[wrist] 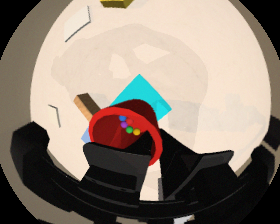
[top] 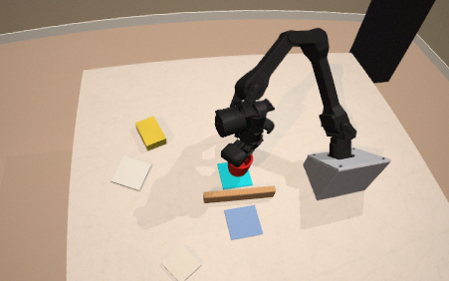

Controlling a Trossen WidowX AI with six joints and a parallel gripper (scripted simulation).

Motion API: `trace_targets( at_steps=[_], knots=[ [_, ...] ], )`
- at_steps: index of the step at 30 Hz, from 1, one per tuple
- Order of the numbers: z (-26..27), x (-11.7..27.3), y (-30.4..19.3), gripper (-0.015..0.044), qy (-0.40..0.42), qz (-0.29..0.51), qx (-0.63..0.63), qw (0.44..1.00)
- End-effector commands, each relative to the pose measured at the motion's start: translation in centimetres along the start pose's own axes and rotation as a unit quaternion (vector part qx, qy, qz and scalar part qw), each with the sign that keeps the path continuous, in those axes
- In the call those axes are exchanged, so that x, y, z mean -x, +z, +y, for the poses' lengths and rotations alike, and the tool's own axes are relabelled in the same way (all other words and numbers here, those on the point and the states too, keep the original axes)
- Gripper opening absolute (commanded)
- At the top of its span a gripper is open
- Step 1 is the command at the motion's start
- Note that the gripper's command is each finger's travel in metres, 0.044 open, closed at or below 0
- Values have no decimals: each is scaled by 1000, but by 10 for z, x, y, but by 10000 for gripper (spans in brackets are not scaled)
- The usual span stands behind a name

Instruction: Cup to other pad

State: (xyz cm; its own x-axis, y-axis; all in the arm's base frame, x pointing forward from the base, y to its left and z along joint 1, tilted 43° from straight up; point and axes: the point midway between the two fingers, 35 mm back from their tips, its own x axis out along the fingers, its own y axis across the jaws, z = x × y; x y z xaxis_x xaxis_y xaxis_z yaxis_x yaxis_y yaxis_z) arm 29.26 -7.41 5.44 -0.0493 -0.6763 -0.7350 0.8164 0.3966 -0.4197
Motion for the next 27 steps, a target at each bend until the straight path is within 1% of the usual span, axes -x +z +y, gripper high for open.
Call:
trace_targets(
  at_steps=[1,17,27],
  knots=[
    [-1,-8,0,0,-4,-1,3,1000],
    [-3,-32,0,0,-5,-2,3,1000],
    [-2,-30,0,0,-2,-1,0,1000]
  ],
)
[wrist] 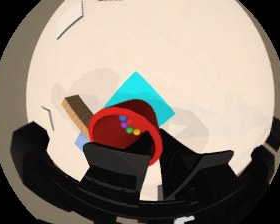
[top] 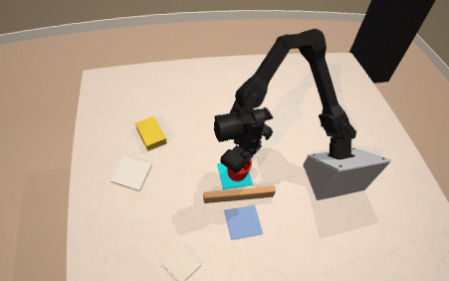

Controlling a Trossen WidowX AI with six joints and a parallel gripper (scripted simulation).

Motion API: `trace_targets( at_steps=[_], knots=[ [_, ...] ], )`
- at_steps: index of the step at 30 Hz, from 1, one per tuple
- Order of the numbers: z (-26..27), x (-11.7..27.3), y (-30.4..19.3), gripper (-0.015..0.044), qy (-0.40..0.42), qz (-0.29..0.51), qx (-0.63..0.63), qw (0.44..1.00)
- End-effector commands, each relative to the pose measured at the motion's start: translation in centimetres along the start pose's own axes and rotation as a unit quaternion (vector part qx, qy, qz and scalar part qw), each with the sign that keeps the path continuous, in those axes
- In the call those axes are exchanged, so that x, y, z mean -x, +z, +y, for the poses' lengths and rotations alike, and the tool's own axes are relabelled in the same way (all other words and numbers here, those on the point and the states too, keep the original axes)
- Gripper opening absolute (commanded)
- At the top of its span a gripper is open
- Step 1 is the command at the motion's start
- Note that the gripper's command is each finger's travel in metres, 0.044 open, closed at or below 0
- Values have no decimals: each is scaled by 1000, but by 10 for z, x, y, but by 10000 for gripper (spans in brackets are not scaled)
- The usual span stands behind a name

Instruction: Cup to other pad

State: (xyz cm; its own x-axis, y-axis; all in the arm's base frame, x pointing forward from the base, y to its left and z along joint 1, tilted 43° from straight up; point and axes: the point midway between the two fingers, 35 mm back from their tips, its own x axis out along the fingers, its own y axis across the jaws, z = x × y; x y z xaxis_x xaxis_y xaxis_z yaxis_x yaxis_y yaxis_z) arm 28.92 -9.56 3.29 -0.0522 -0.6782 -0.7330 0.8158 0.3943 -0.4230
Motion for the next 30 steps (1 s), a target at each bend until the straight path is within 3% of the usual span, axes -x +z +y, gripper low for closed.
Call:
trace_targets(
  at_steps=[1,7,12,30],
  knots=[
    [0,0,0,0,0,0,0,1000],
    [0,0,0,0,0,0,0,1000],
    [0,0,0,128,0,0,0,1000],
    [1,16,0,128,0,0,1,1000]
  ],
)
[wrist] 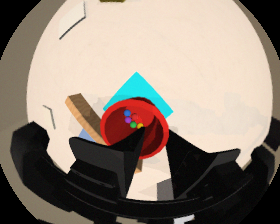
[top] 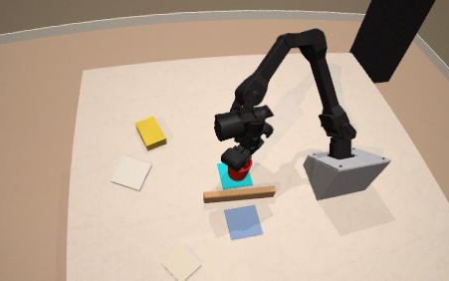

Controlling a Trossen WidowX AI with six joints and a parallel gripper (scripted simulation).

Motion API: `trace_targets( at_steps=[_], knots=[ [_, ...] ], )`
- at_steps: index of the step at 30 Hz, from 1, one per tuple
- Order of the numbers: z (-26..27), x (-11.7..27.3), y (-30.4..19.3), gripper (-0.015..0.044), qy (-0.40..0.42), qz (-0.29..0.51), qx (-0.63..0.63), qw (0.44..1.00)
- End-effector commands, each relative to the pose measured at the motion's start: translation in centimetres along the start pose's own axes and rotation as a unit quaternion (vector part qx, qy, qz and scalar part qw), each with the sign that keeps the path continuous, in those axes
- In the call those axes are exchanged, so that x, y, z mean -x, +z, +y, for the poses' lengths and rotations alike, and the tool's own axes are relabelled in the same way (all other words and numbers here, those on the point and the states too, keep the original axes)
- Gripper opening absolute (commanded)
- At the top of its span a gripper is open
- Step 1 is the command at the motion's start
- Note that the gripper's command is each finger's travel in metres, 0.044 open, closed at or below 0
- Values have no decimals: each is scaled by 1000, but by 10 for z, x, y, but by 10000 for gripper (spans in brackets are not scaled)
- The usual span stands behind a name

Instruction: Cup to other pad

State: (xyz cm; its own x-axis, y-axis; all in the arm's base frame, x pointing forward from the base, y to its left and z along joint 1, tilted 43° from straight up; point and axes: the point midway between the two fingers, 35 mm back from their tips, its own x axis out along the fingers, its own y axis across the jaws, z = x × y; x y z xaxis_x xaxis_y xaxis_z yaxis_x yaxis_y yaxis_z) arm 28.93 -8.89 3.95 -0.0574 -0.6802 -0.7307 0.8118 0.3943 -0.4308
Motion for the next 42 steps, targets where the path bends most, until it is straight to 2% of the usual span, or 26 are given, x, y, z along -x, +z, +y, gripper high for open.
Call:
trace_targets(
  at_steps=[1,23,35,42],
  knots=[
    [1,8,1,128,3,0,-3,1000],
    [0,39,0,128,1,-1,-1,1000],
    [0,40,0,440,-2,-2,2,1000],
    [1,67,0,440,0,0,1,1000]
  ],
)
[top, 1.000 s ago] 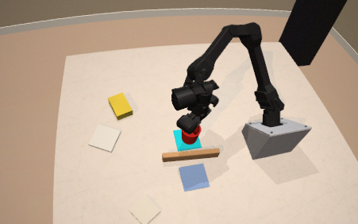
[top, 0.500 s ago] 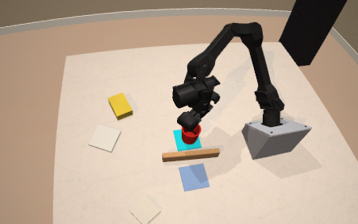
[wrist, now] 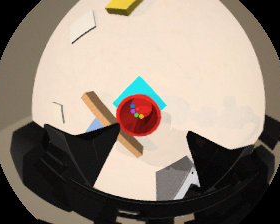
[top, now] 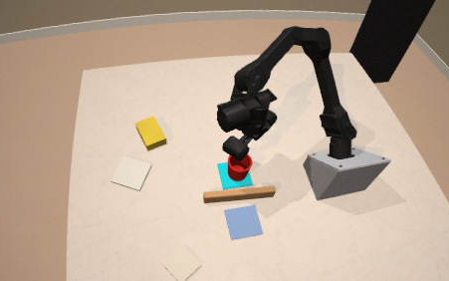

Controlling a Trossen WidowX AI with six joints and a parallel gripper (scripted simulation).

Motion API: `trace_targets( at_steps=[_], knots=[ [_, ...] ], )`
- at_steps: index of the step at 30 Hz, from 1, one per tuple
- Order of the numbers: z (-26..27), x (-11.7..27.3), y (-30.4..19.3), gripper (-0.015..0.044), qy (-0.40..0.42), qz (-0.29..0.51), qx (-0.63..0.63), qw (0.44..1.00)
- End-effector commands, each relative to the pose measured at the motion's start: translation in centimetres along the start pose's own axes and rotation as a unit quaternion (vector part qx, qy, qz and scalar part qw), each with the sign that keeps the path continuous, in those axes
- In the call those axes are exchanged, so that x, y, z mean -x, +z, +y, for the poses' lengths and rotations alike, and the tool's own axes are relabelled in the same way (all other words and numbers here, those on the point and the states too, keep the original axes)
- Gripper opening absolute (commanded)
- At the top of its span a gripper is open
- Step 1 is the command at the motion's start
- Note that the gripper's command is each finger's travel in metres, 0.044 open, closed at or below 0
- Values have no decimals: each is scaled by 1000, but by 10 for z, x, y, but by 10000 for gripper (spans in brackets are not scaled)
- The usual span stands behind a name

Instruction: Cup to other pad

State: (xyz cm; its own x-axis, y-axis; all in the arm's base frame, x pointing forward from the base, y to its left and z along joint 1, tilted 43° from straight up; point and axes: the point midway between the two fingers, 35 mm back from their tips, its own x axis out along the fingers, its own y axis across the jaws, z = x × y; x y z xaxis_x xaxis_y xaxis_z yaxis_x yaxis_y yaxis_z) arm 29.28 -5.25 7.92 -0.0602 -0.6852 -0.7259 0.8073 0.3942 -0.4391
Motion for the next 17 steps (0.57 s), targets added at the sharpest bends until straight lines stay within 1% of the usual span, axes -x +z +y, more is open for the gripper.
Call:
trace_targets(
  at_steps=[1,9,17],
  knots=[
    [1,16,0,440,4,2,-2,1000],
    [0,43,1,440,4,2,-4,1000],
    [0,41,2,440,5,-1,-2,1000]
  ],
)
